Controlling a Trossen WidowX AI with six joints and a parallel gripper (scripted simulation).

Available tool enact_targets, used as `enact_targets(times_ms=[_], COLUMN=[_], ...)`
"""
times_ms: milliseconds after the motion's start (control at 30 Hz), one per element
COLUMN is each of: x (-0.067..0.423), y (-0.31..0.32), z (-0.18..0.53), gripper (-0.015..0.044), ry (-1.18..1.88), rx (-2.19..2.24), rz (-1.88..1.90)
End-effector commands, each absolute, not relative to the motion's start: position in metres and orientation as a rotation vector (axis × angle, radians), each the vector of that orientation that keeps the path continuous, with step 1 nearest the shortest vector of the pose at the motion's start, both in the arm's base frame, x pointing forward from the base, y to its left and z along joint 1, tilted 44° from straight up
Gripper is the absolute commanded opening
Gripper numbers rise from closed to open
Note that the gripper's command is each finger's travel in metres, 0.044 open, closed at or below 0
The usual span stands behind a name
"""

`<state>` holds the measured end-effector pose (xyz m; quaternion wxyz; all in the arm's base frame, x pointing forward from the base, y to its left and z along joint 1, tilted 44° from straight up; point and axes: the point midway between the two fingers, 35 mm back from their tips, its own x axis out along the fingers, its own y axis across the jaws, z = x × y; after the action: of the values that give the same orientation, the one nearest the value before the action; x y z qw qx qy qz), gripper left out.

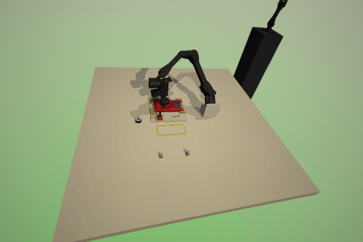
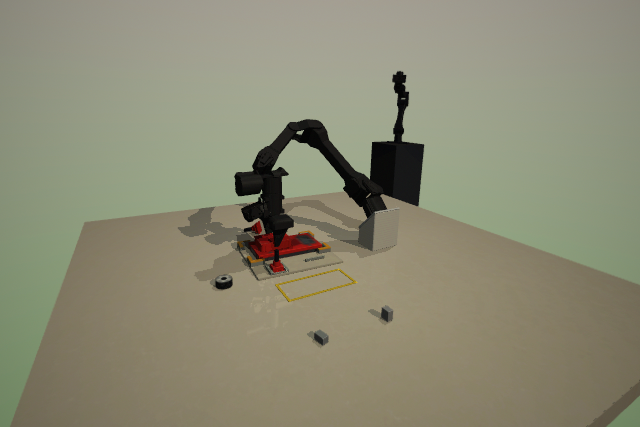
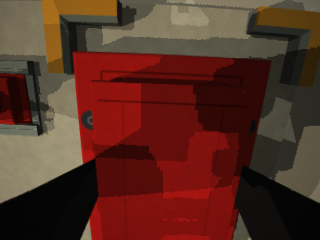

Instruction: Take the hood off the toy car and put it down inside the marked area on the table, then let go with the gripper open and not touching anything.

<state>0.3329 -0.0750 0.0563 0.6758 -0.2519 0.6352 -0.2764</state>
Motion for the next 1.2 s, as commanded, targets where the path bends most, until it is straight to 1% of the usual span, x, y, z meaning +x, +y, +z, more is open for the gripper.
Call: enact_targets(times_ms=[0, 33, 67, 1167], x=[0.333, 0.333, 0.333, 0.332], y=[-0.072, -0.072, -0.071, -0.056], z=[0.059, 0.059, 0.059, 0.075], gripper=[0.0039, 0.0012, 0.0000, 0.0000], ry=[1.425, 1.425, 1.425, 1.426], rx=[-0.567, -0.567, -0.566, -0.566], rz=[-0.621, -0.621, -0.621, -0.619])
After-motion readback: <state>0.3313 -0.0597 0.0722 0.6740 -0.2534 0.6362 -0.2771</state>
